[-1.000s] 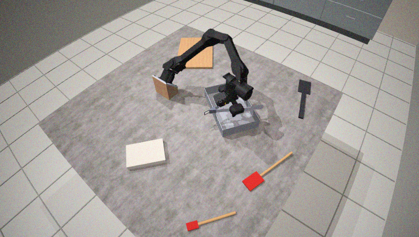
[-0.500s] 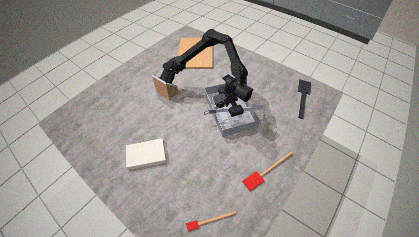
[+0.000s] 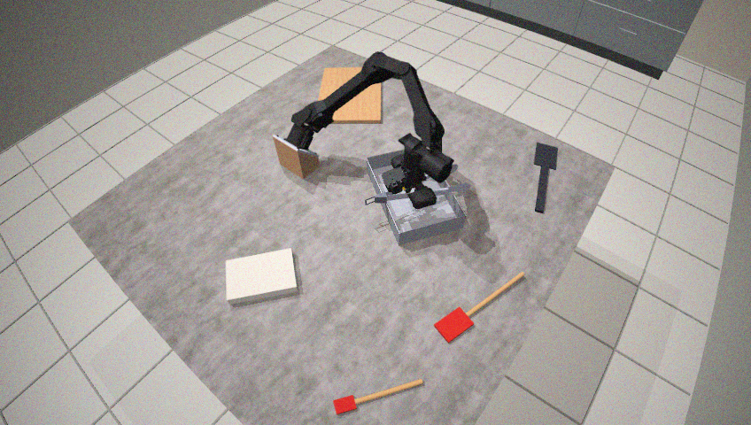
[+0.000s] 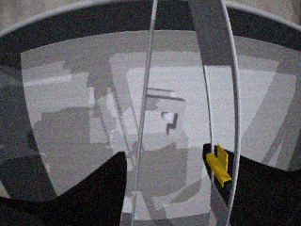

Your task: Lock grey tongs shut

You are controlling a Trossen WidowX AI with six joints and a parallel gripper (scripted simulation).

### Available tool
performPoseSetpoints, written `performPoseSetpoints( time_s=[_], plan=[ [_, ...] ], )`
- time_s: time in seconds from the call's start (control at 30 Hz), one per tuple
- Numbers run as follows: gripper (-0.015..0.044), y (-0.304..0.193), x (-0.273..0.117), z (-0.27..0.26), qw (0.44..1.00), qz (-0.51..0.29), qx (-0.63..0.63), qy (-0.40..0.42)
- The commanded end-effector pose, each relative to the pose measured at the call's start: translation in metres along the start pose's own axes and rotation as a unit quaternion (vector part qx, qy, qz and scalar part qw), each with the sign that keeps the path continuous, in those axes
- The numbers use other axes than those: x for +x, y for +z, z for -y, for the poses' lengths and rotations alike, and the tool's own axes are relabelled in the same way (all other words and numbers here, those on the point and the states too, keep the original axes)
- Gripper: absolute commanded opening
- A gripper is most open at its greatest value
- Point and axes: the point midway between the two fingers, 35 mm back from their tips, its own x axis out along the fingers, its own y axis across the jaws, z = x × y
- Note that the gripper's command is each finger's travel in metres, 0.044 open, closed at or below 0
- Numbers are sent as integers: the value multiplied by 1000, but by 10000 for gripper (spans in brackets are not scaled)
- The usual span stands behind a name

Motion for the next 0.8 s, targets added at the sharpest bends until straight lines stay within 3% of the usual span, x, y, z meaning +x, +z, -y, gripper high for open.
performPoseSetpoints(
  time_s=[0.0,0.77],
  plan=[
    [221,0,0,0,1000,0,-1,0],
    [68,0,0,0,1000,0,-1,0]
  ],
)
